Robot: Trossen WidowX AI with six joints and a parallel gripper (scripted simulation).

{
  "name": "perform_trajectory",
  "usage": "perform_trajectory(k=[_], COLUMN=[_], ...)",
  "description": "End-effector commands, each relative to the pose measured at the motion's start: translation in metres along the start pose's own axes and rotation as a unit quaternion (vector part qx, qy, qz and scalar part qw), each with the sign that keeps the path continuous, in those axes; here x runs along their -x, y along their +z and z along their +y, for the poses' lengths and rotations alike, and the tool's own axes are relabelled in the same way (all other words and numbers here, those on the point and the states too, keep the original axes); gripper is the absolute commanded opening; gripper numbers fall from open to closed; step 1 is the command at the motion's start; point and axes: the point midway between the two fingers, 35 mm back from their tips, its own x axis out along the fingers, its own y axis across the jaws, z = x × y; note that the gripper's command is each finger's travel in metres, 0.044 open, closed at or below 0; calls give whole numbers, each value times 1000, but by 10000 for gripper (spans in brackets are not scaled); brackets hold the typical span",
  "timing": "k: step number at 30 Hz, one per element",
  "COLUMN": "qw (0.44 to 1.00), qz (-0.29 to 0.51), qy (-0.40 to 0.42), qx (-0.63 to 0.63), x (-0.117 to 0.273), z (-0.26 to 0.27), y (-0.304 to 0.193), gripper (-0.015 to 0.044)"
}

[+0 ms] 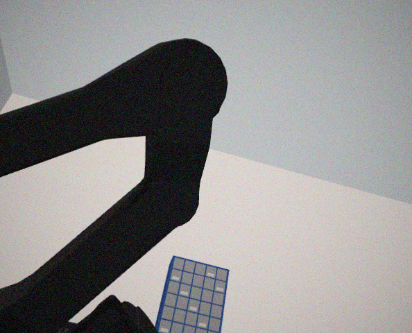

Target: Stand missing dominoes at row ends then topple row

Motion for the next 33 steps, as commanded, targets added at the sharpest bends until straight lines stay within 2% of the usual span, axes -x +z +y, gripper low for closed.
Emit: perform_trajectory(k=[1, 6, 18, 24, 33], qw=[1000, 999, 972, 938, 853], qz=[1, 1, 120, 185, 303], qy=[-1, -28, 4, -2, -46], qx=[-3, 26, -201, -294, -423], x=[4, -3, -65, -84, -101], z=[1, -20, -15, -12, -7], y=[15, 23, 13, 12, 18], gripper=[440, 440, 440, 440, 440])
